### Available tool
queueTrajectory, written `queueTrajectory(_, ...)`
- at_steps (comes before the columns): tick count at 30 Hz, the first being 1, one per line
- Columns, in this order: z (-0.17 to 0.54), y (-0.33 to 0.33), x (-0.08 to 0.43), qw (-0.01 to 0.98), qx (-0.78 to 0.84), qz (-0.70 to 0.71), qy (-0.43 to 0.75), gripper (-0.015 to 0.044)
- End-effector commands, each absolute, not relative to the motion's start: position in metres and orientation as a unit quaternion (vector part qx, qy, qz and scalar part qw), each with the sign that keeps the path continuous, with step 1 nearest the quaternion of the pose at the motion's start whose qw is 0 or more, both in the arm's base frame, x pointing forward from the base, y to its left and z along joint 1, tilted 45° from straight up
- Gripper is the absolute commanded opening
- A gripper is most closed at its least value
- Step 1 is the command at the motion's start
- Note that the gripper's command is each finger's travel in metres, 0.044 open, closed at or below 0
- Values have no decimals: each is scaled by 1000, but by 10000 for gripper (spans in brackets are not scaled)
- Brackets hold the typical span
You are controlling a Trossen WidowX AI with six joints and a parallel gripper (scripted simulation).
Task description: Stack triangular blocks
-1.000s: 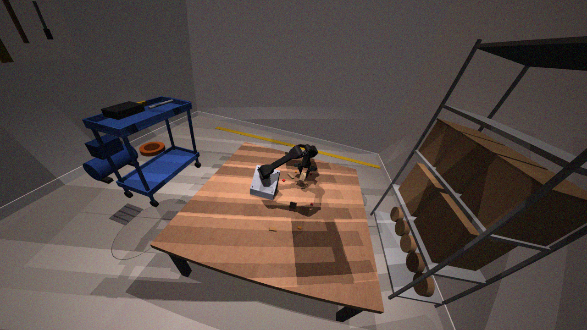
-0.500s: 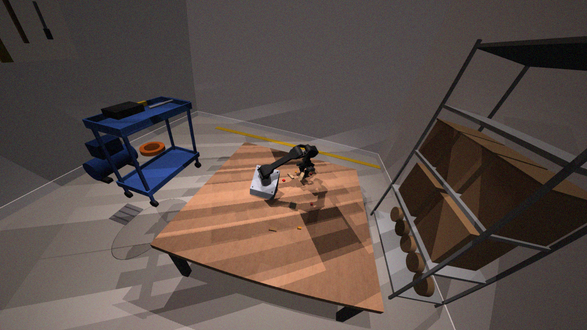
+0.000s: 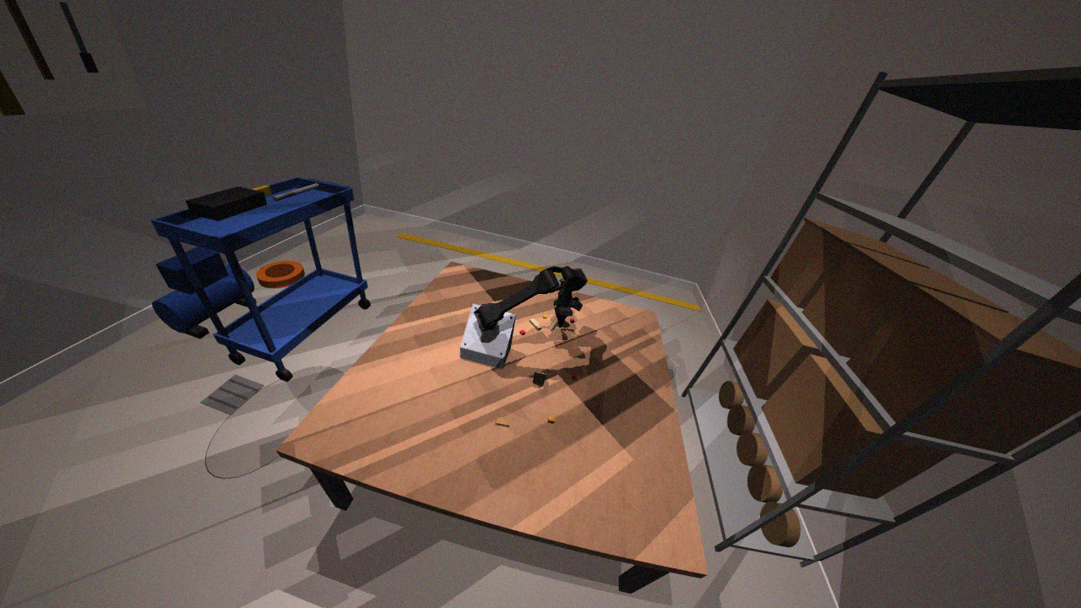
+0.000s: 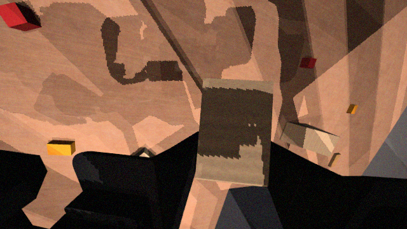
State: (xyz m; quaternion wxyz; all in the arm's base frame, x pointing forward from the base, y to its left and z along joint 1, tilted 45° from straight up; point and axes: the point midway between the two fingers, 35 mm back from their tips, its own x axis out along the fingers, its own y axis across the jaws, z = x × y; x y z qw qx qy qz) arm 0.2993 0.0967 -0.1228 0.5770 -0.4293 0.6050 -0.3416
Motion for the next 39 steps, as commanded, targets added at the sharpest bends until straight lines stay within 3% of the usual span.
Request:
queueTrajectory(1,-123,98,300,601,-391,-378,585,0)
queueTrajectory(20,-123,98,301,688,-177,-553,436,0)
queueTrajectory(39,-123,98,301,701,52,-671,237,0)
